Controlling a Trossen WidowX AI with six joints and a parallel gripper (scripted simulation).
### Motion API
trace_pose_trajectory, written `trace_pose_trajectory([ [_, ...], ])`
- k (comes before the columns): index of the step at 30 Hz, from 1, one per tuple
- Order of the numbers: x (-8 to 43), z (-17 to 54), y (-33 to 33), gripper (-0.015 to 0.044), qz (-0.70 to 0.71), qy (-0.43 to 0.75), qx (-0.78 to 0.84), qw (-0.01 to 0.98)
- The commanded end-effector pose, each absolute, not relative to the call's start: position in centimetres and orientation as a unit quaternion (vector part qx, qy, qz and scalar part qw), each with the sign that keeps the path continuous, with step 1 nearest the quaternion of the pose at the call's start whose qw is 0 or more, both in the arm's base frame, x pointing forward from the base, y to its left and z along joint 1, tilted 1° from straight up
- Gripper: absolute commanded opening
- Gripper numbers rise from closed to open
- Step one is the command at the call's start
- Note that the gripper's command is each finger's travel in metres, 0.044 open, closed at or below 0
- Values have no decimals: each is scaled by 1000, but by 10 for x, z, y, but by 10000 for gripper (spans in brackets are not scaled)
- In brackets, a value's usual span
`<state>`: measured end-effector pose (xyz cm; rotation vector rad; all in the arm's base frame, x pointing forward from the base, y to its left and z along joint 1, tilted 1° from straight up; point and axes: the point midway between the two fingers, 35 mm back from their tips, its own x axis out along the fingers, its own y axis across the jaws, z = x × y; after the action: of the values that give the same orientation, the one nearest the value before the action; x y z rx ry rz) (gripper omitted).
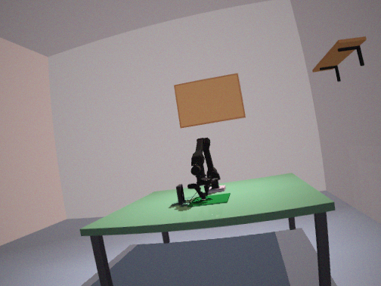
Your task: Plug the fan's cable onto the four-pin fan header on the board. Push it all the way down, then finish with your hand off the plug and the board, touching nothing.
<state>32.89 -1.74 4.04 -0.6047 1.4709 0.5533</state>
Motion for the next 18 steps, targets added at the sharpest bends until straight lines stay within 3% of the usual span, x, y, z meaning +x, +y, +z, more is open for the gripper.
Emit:
trace_pose_trajectory([
  [1, 329, 41, -17, 260, 245, 651, -268, 666],
  [7, 328, 92, -16, 260, 245, 652, -269, 665],
  [14, 329, 96, -15, 260, 245, 652, -269, 665],
  [18, 359, 99, 11, 260, 246, 651, -269, 666],
])
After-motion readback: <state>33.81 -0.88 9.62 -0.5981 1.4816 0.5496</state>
